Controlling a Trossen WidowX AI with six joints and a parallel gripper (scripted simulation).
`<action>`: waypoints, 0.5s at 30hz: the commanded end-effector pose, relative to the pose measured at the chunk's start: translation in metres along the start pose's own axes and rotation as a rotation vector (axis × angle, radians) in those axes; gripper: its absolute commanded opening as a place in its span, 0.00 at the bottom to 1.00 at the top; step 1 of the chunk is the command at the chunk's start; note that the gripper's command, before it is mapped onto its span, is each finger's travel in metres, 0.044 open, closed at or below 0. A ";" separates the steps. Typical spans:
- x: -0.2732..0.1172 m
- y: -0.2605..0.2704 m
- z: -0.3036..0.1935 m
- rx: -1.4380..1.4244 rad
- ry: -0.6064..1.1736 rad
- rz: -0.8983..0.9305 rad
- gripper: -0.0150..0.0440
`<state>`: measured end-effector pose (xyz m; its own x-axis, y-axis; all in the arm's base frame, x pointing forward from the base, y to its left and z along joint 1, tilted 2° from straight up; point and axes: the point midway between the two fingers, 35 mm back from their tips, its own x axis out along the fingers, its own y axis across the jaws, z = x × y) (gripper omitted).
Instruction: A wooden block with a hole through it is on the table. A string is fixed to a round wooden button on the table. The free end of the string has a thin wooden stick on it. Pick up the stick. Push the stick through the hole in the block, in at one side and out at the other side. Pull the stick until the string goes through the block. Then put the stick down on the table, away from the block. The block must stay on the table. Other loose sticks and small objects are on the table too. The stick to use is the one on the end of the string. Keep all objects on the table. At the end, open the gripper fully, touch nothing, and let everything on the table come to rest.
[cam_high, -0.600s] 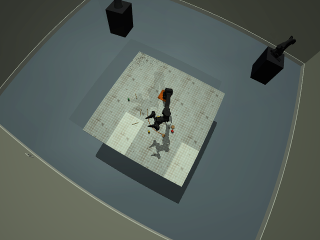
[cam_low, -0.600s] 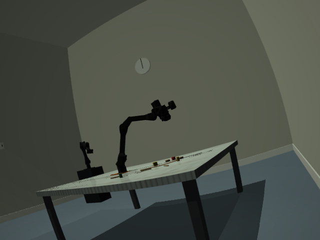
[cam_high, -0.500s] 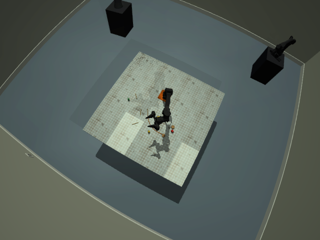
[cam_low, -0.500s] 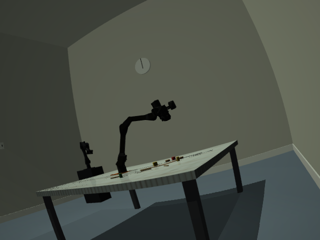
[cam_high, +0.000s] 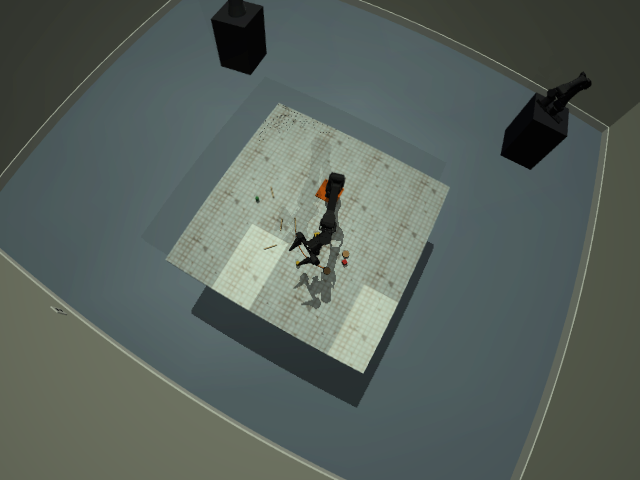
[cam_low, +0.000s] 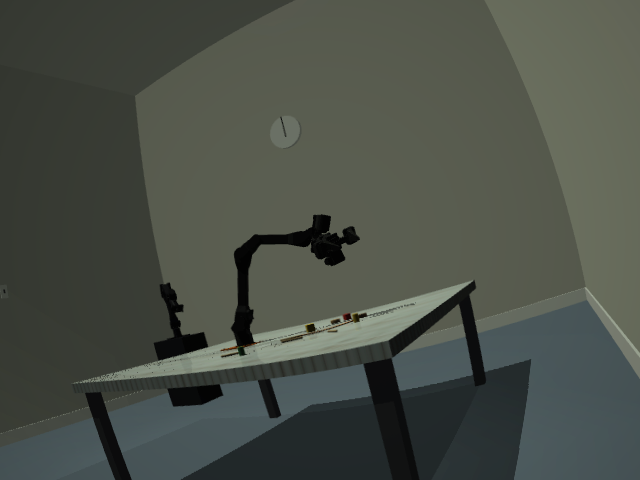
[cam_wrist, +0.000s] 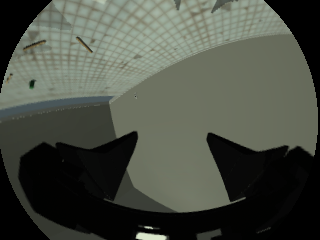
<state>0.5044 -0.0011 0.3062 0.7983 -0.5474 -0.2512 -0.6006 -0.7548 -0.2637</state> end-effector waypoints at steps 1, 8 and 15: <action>-0.006 0.033 0.073 0.093 -0.331 0.016 1.00; -0.034 0.076 0.137 0.225 -0.657 0.152 1.00; -0.088 0.127 0.190 0.403 -0.979 0.433 1.00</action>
<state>0.4080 0.0117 0.1504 0.4799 -0.2138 -0.8509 -0.8029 -0.4979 -0.3278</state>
